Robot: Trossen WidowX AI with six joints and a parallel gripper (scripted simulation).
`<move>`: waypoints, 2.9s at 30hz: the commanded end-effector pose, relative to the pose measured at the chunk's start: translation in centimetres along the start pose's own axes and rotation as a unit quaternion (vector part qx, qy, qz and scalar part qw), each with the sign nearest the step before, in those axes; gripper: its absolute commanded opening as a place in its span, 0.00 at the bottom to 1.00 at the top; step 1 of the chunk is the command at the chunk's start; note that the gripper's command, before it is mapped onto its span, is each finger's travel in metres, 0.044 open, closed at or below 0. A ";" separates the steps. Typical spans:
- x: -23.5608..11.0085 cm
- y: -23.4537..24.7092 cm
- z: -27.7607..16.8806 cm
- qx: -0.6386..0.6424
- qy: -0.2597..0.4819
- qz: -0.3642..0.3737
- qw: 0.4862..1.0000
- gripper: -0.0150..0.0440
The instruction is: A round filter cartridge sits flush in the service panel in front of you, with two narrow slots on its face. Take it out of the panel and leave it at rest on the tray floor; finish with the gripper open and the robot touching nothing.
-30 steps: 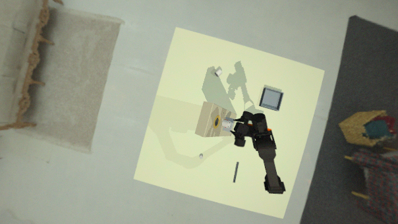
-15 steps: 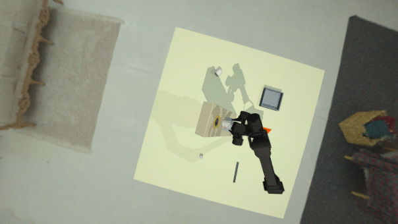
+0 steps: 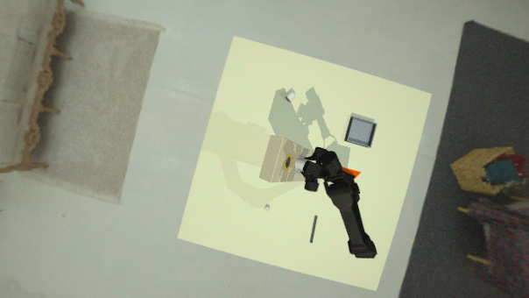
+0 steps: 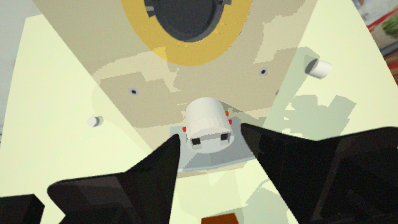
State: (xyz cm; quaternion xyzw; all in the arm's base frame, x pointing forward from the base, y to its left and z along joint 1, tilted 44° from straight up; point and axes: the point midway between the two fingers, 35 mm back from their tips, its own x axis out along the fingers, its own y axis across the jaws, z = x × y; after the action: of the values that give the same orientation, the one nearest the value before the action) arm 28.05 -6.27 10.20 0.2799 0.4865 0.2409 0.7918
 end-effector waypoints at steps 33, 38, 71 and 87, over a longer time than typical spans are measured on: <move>-0.4 0.1 2.0 0.001 0.000 0.002 1.000 0.25; -1.2 0.0 2.3 0.002 0.000 0.001 1.000 0.25; -8.2 -8.3 2.4 0.001 0.001 -0.001 1.000 0.25; -9.7 -15.9 -3.2 0.218 0.028 -0.122 0.968 0.25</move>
State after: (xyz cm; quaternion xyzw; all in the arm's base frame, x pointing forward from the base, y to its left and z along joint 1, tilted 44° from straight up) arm 24.31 -21.97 5.84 0.3538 0.5643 0.0957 0.7398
